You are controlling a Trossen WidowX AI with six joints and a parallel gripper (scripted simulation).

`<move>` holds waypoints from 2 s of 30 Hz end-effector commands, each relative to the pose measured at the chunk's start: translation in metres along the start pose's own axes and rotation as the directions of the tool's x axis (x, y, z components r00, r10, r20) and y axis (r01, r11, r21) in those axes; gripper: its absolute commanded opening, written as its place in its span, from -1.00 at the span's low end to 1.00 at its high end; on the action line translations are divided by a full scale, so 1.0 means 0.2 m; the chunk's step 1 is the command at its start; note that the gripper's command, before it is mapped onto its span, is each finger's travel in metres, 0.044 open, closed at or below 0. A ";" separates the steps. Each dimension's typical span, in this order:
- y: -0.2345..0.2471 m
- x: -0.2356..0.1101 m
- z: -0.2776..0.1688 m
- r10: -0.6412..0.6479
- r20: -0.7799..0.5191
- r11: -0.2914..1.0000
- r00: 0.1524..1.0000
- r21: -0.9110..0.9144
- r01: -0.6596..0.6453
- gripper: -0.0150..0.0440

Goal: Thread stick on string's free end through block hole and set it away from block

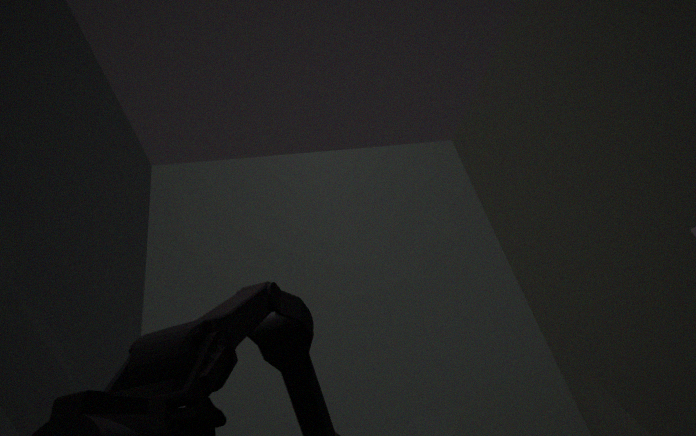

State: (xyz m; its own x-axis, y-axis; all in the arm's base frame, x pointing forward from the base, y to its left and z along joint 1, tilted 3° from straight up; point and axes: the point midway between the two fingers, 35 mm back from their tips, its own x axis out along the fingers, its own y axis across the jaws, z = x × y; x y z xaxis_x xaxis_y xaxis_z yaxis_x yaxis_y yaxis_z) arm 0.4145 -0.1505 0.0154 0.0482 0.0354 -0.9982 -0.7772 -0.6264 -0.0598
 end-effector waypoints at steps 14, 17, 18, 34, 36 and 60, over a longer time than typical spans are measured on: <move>0.07 0.05 0.05 0.001 -0.005 1.000 1.000 -0.005 -0.001 -0.49; 0.07 0.05 0.05 0.001 -0.005 1.000 1.000 -0.005 -0.001 -0.49; 0.07 0.05 0.06 0.001 -0.005 1.000 1.000 -0.005 -0.001 -0.49; 0.05 0.04 0.16 0.001 -0.004 1.000 1.000 -0.005 -0.001 -0.49; 0.05 0.04 0.17 0.001 -0.003 1.000 1.000 -0.005 -0.001 -0.49; 0.05 0.04 0.33 0.001 -0.001 1.000 1.000 -0.005 -0.001 -0.49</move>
State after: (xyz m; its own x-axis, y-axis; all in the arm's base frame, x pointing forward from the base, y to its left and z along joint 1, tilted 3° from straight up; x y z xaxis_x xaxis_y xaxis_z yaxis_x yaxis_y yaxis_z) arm 0.3693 -0.1092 0.0051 0.0466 0.0373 -0.9982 -0.7719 -0.6329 -0.0597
